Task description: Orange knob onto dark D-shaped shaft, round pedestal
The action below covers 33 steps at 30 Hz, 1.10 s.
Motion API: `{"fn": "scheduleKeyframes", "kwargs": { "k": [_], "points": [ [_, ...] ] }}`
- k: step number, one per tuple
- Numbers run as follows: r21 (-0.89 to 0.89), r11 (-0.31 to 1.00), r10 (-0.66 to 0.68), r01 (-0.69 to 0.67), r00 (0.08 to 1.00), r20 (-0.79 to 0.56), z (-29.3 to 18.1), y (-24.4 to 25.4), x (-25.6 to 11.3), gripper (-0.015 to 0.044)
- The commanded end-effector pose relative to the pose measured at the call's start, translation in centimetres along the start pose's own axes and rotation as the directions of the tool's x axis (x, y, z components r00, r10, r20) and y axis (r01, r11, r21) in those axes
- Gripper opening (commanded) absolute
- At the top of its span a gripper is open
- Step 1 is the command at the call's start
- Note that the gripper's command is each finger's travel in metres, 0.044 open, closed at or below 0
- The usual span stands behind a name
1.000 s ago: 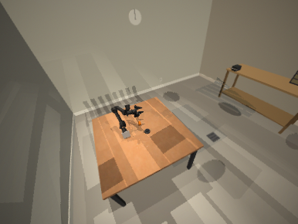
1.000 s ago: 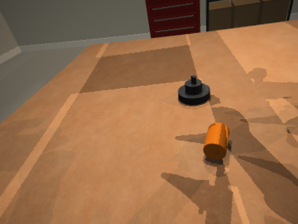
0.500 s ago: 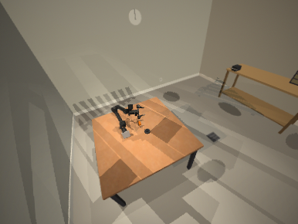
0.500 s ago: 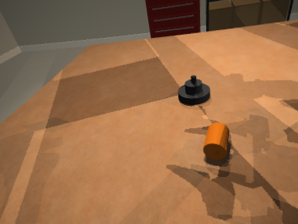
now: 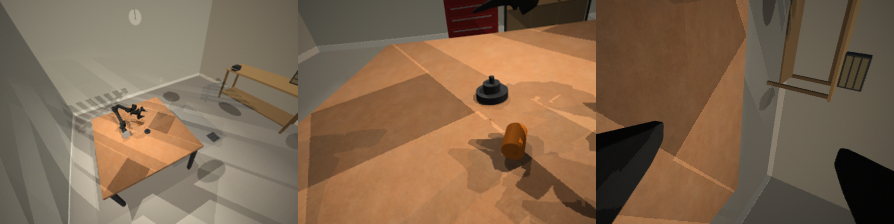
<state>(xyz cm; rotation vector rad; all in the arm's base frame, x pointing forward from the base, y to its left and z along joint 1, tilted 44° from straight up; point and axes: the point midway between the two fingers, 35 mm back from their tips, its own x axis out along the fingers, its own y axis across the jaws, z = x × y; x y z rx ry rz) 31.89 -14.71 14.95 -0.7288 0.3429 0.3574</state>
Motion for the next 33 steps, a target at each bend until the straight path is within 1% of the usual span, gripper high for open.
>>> {"fn": "scheduleKeyframes", "kwargs": {
  "k": [1, 6, 10, 14, 19, 26, 30, 33],
  "points": [
    [0.856, 0.486, 0.355, -0.179, 0.935, -0.006, 1.7, 6.9, 3.5, 0.044],
    [0.965, 0.236, 0.448, -0.114, 0.894, -0.004, 2.4, 8.9, 3.8, 0.044],
    [0.999, 0.043, 0.512, -0.022, 0.859, -0.003, 3.0, 10.4, 3.8, 0.044],
    [0.986, -0.134, 0.584, 0.096, 0.812, 0.001, 4.0, 11.9, 3.8, 0.044],
    [0.912, -0.314, 0.651, 0.265, 0.759, 0.003, 4.9, 13.4, 3.7, 0.044],
    [0.708, -0.472, 0.745, 0.525, 0.667, 0.003, 6.4, 15.7, 3.2, 0.044],
    [0.549, -0.516, 0.787, 0.658, 0.616, 0.001, 7.1, 16.7, 2.8, 0.044],
    [0.412, -0.518, 0.822, 0.749, 0.569, -0.001, 7.7, 17.6, 2.4, 0.044]
  ]
}}
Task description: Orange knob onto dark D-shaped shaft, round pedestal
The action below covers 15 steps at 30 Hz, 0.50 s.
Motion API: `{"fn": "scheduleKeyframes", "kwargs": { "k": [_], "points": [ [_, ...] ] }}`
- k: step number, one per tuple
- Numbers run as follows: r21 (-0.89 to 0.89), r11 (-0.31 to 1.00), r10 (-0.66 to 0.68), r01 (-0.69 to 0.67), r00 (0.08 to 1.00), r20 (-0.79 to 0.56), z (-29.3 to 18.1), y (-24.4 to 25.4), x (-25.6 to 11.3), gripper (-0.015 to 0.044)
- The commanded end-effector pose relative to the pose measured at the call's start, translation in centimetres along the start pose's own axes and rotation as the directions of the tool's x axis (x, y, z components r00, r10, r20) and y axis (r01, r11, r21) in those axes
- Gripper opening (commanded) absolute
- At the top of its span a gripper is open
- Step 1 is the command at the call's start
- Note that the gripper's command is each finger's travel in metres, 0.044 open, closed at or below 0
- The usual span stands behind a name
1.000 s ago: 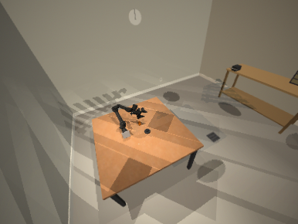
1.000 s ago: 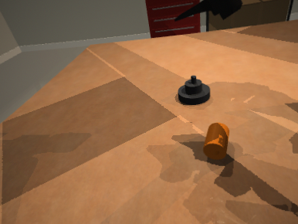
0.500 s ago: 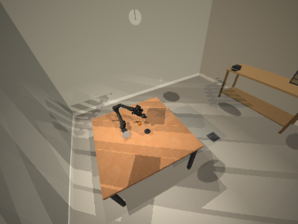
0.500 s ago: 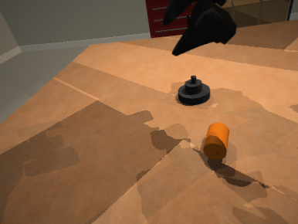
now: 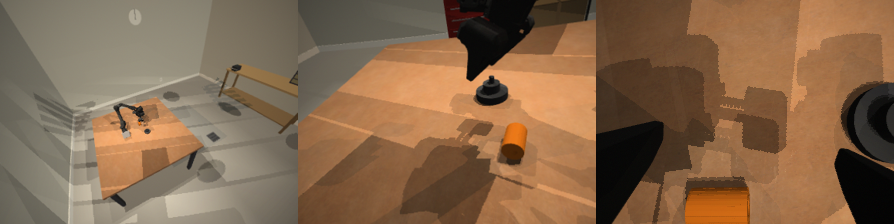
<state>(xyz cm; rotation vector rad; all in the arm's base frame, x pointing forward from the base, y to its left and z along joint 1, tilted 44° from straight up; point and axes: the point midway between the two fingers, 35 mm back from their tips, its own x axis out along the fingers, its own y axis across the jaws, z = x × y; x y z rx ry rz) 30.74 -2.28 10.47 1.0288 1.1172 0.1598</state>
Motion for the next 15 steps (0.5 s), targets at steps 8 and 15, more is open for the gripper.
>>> {"fn": "scheduleKeyframes", "kwargs": {
  "k": [8, 15],
  "points": [
    [0.869, 0.218, -0.133, 0.445, 0.895, -0.425, -7.8, 1.5, 2.9, 0.044],
    [0.875, 0.174, -0.136, 0.452, 0.891, -0.433, -7.9, 1.5, 3.0, 0.044]
  ]
}}
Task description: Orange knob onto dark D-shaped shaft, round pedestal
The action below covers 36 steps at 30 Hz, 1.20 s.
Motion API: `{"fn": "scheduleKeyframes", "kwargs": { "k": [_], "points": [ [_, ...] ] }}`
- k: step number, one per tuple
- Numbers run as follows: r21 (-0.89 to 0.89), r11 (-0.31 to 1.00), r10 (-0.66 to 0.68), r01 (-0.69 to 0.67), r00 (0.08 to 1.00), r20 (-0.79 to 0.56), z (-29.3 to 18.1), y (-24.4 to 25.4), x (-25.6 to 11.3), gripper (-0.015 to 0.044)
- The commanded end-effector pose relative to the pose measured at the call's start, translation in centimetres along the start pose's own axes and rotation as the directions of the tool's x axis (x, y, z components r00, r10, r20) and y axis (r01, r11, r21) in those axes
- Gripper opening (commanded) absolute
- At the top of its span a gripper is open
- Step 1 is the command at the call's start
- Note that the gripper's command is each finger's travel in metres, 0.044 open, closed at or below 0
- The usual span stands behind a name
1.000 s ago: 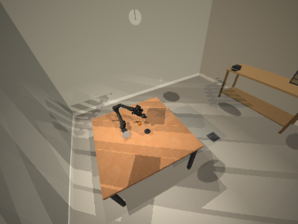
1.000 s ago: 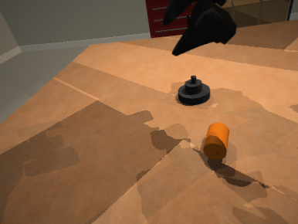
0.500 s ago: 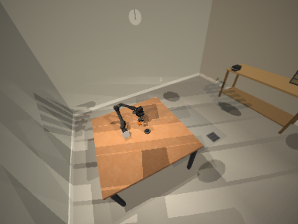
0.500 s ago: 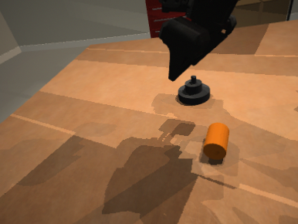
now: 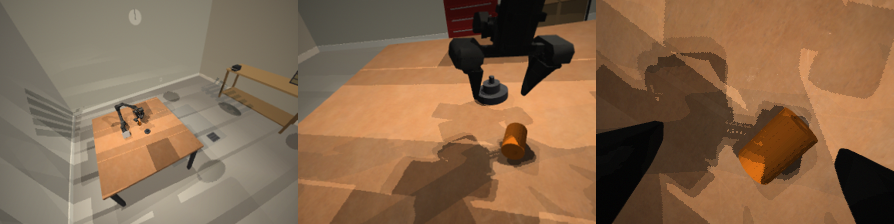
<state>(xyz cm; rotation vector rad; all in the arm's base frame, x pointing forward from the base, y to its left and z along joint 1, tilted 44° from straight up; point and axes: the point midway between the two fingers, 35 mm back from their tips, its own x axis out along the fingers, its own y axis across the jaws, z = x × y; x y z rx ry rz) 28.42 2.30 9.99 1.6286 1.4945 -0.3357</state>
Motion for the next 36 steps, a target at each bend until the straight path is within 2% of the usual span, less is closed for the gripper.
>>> {"fn": "scheduleKeyframes", "kwargs": {
  "k": [1, 19, 24, 36],
  "points": [
    [0.537, 0.817, -0.193, 0.209, 0.977, -0.087, -2.2, -1.9, 1.9, 0.044],
    [0.537, 0.817, -0.193, 0.209, 0.977, -0.087, -2.0, -2.0, 1.9, 0.044],
    [0.536, 0.818, -0.193, 0.209, 0.977, -0.087, -2.2, -2.5, 4.2, 0.044],
    [0.536, 0.818, -0.193, 0.209, 0.977, -0.087, -2.3, -2.6, 5.4, 0.044]
  ]
}}
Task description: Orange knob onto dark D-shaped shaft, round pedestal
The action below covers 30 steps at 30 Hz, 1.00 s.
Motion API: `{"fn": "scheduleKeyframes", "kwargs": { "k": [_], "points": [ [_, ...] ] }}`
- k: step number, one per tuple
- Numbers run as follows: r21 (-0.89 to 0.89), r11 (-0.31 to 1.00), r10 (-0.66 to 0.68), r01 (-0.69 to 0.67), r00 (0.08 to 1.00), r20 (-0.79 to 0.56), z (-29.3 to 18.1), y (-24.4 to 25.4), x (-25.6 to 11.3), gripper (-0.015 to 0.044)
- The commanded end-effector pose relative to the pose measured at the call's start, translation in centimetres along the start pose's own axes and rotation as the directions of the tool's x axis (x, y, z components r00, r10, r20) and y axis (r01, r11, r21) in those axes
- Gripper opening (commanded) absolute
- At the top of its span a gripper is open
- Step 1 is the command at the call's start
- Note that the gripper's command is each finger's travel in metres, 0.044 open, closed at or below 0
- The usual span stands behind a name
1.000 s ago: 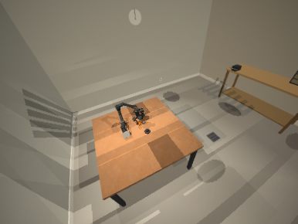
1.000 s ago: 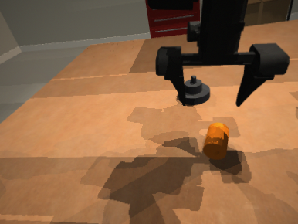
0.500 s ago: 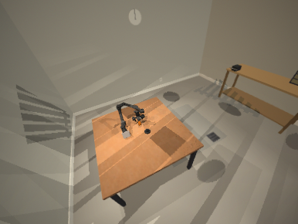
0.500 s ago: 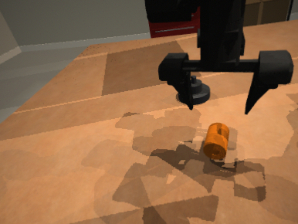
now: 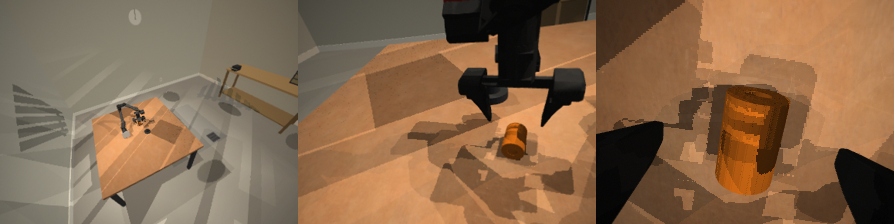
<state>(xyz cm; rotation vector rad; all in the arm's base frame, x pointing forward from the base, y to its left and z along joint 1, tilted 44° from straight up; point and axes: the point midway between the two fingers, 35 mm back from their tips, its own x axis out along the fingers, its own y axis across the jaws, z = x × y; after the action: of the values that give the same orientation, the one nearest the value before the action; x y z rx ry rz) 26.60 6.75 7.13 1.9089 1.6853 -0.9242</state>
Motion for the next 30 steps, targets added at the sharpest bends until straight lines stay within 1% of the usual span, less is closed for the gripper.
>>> {"fn": "scheduleKeyframes", "kwargs": {
  "k": [1, 23, 30],
  "points": [
    [0.008, 1.0, -0.01, 0.01, 1.0, -0.003, 0.1, -0.1, 1.0, 0.044],
    [0.008, 1.0, -0.01, 0.01, 1.0, -0.006, 0.2, -0.2, 4.3, 0.044],
    [0.008, 1.0, -0.01, 0.01, 1.0, -0.006, 0.2, -0.2, 4.3, 0.0256]
  ]
}}
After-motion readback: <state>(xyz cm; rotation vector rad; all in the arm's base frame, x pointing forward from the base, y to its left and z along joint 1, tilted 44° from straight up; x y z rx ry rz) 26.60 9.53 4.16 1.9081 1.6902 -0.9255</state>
